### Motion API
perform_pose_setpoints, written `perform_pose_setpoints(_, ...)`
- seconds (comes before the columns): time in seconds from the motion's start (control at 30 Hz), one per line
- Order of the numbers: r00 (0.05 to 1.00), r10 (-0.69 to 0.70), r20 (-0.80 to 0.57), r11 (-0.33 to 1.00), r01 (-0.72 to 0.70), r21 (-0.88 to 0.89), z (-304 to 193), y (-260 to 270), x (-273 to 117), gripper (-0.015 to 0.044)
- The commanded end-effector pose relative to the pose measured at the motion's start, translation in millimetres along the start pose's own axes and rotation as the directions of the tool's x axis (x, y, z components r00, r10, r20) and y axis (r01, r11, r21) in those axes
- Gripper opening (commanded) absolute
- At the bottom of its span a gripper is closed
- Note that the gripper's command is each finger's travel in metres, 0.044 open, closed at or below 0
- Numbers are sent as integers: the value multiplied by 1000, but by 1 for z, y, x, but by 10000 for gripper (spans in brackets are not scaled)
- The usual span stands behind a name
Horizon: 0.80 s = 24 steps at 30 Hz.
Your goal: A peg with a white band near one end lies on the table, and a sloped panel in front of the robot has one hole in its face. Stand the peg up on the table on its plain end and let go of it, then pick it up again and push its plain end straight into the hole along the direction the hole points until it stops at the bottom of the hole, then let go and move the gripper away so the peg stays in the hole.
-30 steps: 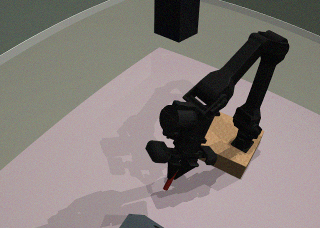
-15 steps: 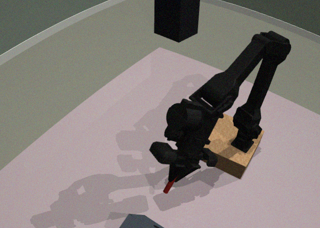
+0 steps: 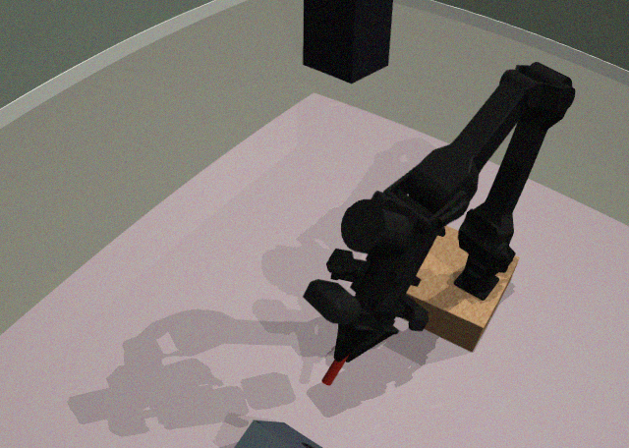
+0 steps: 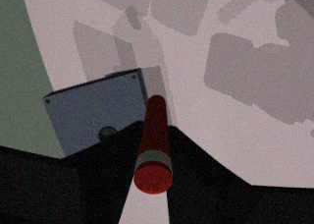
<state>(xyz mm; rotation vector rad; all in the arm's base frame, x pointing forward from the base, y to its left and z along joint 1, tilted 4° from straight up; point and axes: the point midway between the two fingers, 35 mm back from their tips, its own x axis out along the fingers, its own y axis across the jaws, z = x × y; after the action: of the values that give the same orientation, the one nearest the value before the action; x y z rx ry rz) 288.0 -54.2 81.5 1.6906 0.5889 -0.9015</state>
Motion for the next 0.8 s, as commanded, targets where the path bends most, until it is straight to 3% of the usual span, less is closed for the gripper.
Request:
perform_pose_setpoints(0.0, 999, 28, -20, 999, -28, -31, -4, -1, -1, 0)
perform_pose_setpoints(0.77, 983, 156, -92, 972, -170, -161, -19, -1, -5, 0)
